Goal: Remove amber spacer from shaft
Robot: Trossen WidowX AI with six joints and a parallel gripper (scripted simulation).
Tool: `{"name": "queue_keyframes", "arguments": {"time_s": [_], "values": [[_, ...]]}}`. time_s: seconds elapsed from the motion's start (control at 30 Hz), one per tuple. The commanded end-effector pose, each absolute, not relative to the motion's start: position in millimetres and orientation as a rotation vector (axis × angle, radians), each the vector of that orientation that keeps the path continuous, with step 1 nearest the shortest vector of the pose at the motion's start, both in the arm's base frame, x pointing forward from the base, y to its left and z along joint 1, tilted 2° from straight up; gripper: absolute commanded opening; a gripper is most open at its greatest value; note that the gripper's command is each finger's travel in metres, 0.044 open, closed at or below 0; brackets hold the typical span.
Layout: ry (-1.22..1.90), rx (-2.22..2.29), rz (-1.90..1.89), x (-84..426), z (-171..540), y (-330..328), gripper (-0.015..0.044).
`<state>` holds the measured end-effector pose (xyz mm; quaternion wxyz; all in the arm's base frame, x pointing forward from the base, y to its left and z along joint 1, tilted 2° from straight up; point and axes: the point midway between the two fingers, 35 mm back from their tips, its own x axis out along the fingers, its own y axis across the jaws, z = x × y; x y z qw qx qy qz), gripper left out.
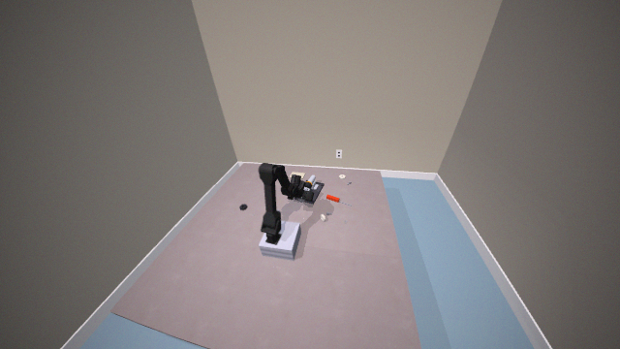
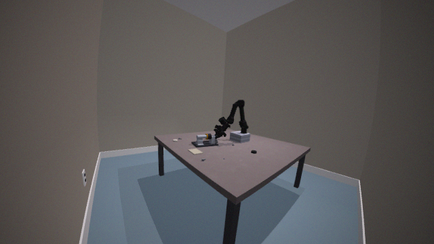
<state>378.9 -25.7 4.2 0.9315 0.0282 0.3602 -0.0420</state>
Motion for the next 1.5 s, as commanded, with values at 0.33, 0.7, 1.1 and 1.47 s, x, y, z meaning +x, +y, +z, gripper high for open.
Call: {"name": "queue_keyframes", "arguments": {"time_s": [0.33, 0.7, 1.1, 1.47], "values": [[0.736, 0.057, -0.082, 375.9, 4.1, -25.4, 0.0000], [0.736, 0.057, -0.082, 368.6, 3.6, -24.7, 0.0000], [0.737, 0.057, -0.082, 364.8, 3.3, -24.3, 0.0000], [0.737, 0.057, -0.082, 363.6, 3.2, -24.2, 0.0000]]}}
